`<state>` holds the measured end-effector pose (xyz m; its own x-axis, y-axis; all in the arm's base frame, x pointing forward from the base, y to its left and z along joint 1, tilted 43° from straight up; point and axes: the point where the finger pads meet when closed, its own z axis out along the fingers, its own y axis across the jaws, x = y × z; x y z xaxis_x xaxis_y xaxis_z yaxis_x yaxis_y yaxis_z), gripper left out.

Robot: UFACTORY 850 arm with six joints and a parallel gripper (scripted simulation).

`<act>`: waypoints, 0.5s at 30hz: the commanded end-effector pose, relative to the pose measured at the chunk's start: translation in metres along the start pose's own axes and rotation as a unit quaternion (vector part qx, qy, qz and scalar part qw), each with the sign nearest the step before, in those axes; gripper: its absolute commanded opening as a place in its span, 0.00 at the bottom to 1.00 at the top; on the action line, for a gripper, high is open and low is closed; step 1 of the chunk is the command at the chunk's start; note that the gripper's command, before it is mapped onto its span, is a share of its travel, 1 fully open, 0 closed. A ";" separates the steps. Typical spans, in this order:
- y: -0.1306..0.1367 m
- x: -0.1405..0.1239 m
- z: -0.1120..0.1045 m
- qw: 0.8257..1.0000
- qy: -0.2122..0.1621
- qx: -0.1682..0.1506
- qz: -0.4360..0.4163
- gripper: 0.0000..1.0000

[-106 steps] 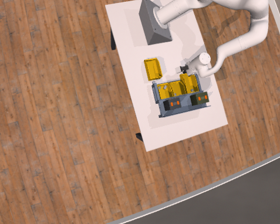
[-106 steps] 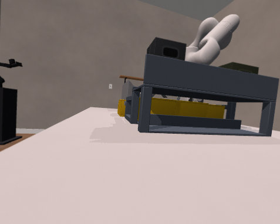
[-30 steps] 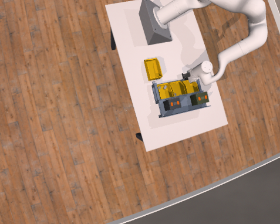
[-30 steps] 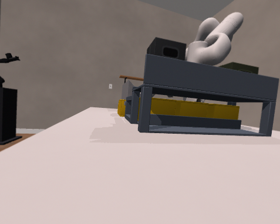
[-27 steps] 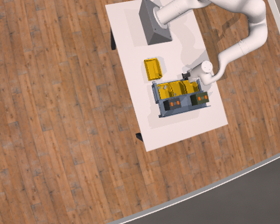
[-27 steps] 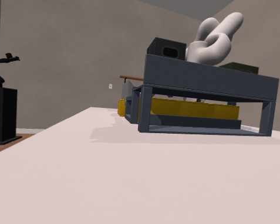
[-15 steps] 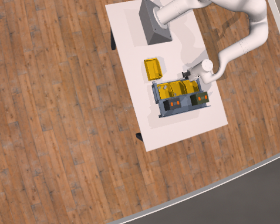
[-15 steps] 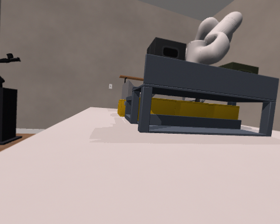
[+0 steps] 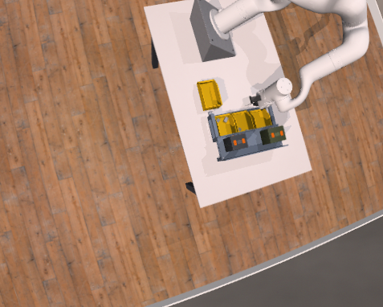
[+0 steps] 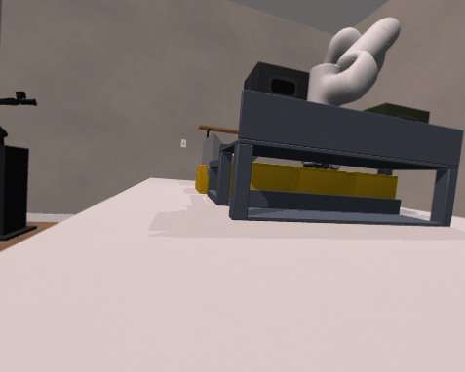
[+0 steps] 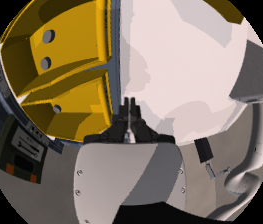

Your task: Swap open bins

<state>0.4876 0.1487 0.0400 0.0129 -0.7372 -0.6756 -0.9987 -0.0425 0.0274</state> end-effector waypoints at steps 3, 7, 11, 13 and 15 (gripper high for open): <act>0.000 0.000 -0.002 1.000 0.000 0.001 0.000 0.00; 0.000 0.000 -0.020 1.000 0.000 0.001 0.000 0.00; 0.000 0.000 -0.048 1.000 0.000 0.001 0.000 0.00; 0.000 0.000 -0.057 1.000 0.000 0.001 0.000 0.00; 0.000 0.000 -0.061 1.000 0.000 0.001 0.000 0.00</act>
<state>0.4901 0.1168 0.0742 0.0136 -0.7378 -0.6749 -0.9989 -0.0410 0.0248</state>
